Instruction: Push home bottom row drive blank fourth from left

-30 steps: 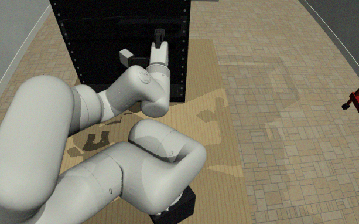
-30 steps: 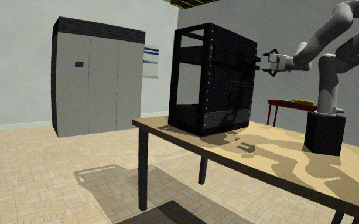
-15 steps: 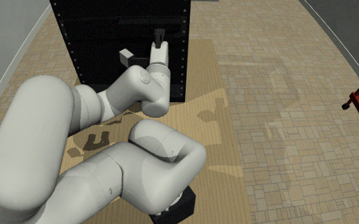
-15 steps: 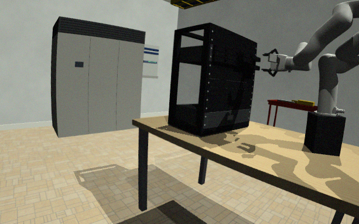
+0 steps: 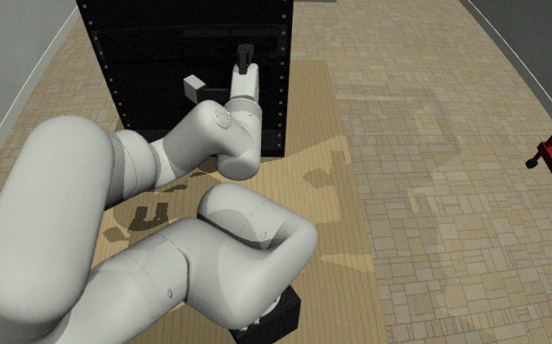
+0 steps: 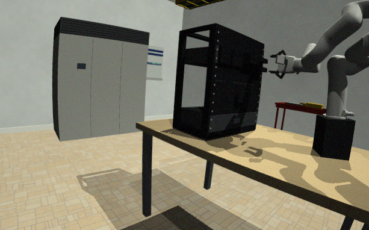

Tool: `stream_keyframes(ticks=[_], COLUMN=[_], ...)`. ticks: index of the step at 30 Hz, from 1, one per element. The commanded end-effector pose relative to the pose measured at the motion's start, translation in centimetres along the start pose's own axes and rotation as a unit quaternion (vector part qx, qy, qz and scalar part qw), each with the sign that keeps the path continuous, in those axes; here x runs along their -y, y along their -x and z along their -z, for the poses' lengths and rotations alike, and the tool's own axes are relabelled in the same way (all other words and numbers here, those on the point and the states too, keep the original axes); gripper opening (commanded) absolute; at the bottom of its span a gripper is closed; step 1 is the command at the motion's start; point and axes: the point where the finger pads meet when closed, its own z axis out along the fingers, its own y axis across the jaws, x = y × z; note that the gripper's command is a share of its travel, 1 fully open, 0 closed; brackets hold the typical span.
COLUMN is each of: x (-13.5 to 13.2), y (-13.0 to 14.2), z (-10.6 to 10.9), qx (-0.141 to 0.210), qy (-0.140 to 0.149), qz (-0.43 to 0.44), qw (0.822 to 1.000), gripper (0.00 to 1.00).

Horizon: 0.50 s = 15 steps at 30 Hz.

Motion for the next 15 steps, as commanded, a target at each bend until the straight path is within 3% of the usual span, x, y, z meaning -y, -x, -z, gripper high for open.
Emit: stream_keyframes(ticks=[1, 9, 10, 15], x=[-0.09, -0.09, -0.09, -0.09], y=[-0.05, -0.05, -0.05, -0.05], z=[-0.04, -0.04, -0.04, -0.04], qx=[0.000, 0.000, 0.000, 0.000], qy=[0.001, 0.001, 0.001, 0.001], qz=[0.000, 0.000, 0.000, 0.000], qw=[1.000, 1.000, 1.000, 1.000], gripper=[1.00, 1.00, 0.00, 0.00])
